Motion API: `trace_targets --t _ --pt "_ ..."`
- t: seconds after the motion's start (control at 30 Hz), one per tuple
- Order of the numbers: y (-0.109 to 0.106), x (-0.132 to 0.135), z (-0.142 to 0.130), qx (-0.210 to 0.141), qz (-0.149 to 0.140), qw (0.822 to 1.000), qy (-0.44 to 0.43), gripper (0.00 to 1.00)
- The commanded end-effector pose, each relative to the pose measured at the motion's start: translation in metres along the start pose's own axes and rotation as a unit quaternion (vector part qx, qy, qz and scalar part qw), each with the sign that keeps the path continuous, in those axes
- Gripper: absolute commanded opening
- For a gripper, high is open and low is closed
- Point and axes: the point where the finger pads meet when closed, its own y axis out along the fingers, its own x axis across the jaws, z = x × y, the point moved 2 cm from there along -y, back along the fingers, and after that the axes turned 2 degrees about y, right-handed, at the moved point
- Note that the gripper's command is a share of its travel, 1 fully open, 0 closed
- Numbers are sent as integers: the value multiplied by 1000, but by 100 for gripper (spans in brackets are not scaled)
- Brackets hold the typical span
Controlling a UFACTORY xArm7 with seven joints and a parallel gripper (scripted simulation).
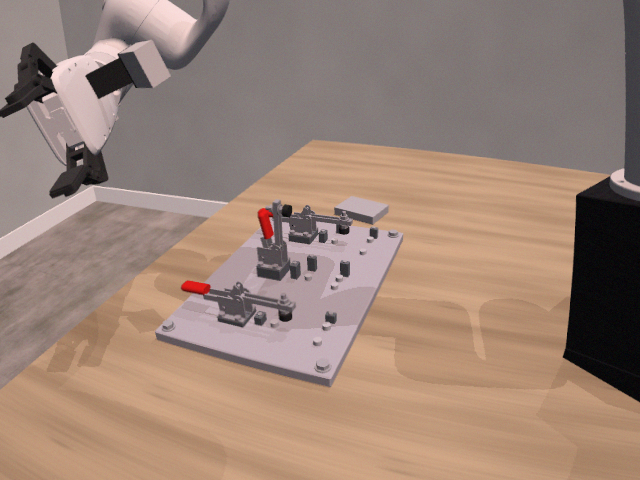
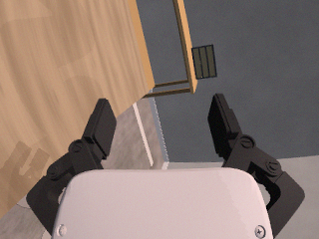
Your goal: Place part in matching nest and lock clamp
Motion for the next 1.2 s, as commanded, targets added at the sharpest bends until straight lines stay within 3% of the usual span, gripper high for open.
trace_targets --t 0.0,0.73,0.87,1.0,1.1,1.17 --pt "-1 2 0 0 0 1000 -2 100" --pt "-3 -1 0 -4 9 1000 -10 100" --pt "-10 -11 3 -12 36 999 -35 100" --pt "-26 -29 11 -23 89 992 -84 100" --pt "-29 -31 12 -24 96 991 -91 100" --pt "-38 -41 18 -25 125 985 -119 100"
